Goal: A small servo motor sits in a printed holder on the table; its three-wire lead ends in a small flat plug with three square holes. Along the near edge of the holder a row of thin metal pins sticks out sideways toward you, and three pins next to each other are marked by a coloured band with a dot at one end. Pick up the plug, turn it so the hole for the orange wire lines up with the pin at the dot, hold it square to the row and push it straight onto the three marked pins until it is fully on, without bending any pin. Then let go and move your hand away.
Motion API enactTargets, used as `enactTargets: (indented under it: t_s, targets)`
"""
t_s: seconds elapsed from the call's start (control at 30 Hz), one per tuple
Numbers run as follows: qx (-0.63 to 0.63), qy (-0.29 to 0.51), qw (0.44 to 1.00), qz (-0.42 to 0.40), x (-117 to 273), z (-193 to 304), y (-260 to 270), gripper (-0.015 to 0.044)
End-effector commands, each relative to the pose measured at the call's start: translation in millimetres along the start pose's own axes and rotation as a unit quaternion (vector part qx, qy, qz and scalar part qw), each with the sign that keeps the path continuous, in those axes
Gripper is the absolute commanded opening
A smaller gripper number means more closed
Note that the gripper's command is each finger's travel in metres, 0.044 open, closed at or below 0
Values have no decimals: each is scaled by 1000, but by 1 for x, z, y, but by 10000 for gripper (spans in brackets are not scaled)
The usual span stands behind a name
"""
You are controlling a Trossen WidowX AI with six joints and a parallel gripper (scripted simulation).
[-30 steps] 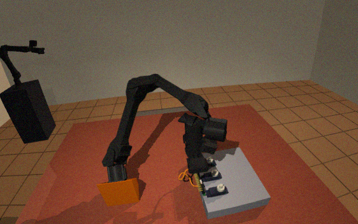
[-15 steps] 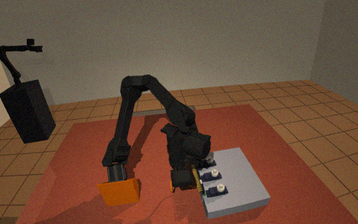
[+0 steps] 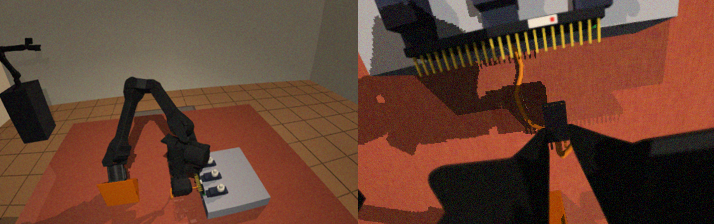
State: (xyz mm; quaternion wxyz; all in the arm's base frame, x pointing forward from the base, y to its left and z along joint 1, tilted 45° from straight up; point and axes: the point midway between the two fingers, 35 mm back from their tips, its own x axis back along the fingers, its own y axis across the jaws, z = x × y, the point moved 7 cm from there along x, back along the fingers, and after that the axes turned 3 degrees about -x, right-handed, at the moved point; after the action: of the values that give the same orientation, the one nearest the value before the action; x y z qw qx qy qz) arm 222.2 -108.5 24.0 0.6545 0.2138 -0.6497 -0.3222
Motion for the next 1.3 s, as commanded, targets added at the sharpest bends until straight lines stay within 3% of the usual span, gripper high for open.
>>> enactTargets:
  t_s: [0.0,0.23,1.27]
  targets:
    - [-1,-2,1000,-1,-1,-8,0,0]
    - [-1,-3,1000,-1,3,-32,3,0]
    - [-1,-3,1000,-1,2,-51,4,0]
